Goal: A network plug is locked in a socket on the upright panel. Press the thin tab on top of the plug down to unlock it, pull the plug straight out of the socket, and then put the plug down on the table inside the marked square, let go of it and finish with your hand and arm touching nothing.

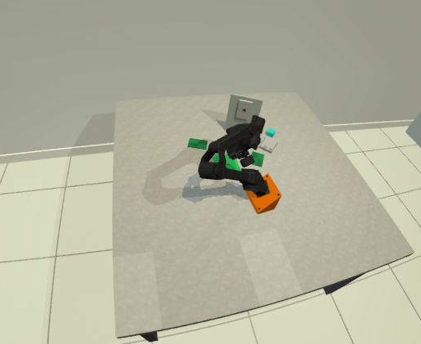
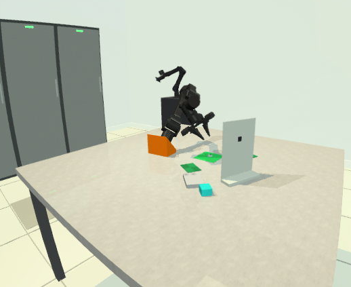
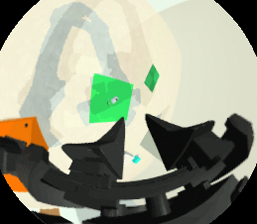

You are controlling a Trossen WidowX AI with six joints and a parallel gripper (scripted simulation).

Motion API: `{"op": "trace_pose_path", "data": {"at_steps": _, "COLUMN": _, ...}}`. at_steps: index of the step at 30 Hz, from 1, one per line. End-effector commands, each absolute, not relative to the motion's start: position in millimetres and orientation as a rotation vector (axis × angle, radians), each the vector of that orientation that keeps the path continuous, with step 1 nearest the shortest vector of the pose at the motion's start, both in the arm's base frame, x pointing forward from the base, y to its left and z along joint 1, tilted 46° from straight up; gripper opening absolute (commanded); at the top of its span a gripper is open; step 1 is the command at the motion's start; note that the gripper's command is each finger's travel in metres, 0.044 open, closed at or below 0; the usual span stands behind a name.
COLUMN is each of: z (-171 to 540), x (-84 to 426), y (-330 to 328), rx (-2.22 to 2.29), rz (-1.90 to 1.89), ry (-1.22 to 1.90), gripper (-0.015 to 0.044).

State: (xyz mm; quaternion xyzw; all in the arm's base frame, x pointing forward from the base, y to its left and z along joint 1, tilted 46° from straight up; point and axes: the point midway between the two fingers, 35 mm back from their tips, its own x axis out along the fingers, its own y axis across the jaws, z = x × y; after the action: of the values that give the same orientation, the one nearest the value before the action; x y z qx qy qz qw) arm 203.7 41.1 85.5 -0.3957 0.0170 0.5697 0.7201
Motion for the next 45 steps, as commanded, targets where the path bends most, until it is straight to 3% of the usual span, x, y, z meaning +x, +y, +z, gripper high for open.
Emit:
{"op": "trace_pose_path", "data": {"at_steps": 1, "z": 90.2, "x": 205.4, "y": 37.3, "rx": -0.878, "rz": 1.254, "ry": 0.030, "gripper": 0.0156}}
{"op": "trace_pose_path", "data": {"at_steps": 45, "z": 159.2, "x": 221.7, "y": -28.3, "rx": -0.827, "rz": 1.192, "ry": 0.111, "gripper": 0.0156}}
